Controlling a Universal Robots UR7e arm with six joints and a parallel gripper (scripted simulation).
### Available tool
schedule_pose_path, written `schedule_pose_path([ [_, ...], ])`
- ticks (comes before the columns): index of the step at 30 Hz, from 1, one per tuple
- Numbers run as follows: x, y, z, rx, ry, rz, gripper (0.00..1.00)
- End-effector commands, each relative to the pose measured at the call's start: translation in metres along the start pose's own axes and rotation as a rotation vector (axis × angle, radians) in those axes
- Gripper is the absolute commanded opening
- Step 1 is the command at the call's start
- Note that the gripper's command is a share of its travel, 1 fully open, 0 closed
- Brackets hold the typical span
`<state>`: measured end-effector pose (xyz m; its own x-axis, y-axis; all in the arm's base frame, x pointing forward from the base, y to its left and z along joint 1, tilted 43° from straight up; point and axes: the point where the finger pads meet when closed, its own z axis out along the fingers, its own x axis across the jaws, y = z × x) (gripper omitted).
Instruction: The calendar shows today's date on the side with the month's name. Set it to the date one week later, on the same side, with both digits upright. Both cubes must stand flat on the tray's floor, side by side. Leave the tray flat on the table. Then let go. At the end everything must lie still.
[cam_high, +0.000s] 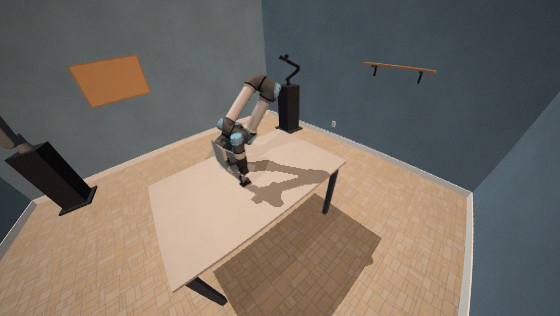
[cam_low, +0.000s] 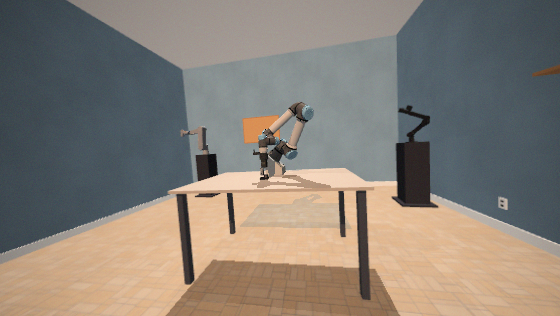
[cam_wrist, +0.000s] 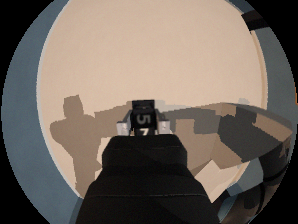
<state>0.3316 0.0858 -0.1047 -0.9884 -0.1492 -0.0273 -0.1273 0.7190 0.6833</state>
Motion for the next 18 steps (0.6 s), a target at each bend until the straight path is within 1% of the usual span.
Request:
schedule_pose_path([
  [1, 0.000, 0.000, -0.018, 0.000, -0.001, 0.000, 0.57],
  [7, 0.000, 0.000, -0.048, 0.000, -0.001, 0.000, 0.57],
  [11, 0.000, 0.000, -0.064, 0.000, -0.001, 0.000, 0.57],
  [14, 0.000, 0.000, -0.071, 0.000, -0.001, 0.000, 0.57],
  [18, 0.000, 0.000, -0.074, 0.000, -0.001, 0.000, 0.57],
])
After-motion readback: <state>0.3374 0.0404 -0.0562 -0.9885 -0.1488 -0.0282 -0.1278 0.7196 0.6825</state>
